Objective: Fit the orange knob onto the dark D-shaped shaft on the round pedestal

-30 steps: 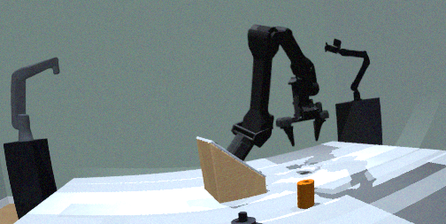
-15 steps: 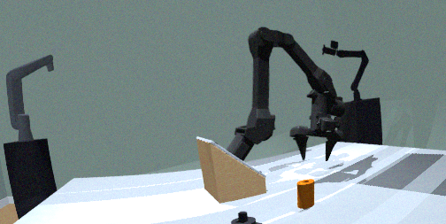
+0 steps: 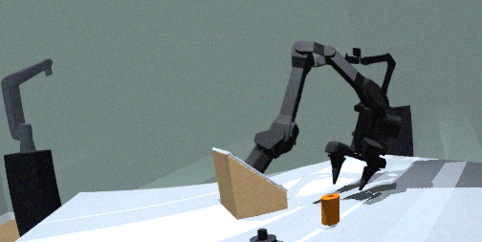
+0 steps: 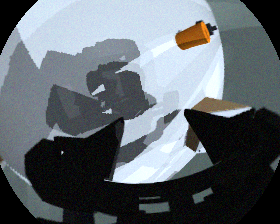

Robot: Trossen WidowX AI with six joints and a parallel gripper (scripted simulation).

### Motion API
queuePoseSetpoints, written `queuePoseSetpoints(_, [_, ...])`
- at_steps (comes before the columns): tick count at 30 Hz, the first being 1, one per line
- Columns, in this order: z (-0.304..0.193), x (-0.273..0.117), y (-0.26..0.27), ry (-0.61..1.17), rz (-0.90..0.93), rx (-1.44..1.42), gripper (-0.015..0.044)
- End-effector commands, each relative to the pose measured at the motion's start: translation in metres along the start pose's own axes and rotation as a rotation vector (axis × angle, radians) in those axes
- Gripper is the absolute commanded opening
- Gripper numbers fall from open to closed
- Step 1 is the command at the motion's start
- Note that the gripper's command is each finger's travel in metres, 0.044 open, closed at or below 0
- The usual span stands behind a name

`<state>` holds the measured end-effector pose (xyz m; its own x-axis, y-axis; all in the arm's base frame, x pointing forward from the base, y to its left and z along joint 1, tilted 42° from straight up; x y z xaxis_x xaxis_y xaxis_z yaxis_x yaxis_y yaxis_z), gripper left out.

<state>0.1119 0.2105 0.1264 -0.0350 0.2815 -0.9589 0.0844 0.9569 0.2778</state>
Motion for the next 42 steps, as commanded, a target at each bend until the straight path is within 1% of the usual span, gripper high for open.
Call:
queuePoseSetpoints(1, [0.037, 0.006, -0.016, 0.072, 0.02, 0.014, 0.044])
queuePoseSetpoints(11, [0.111, 0.007, -0.075, 0.15, 0.214, 0.047, 0.044])
queuePoseSetpoints(16, [0.141, 0.004, -0.115, 0.118, 0.358, 0.056, 0.044])
queuePoseSetpoints(19, [0.15, 0.002, -0.137, 0.083, 0.427, 0.06, 0.044])
queuePoseSetpoints(27, [0.151, 0.002, -0.139, 0.08, 0.432, 0.061, 0.044])
queuePoseSetpoints(31, [0.15, 0.014, -0.133, 0.08, 0.433, 0.061, 0.044])
queuePoseSetpoints(42, [0.15, 0.025, -0.128, 0.079, 0.432, 0.061, 0.044])
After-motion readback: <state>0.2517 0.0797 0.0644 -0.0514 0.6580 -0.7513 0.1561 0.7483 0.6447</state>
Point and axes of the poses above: the point midway between the two fingers, 35 mm back from their tips, its own x axis out along the fingers, its own y axis across the jaws, z = x × y, the point moved 1 cm from there along -x, back along the fingers, and after that the axes turned 6 degrees about x, right-handed, at the moved point
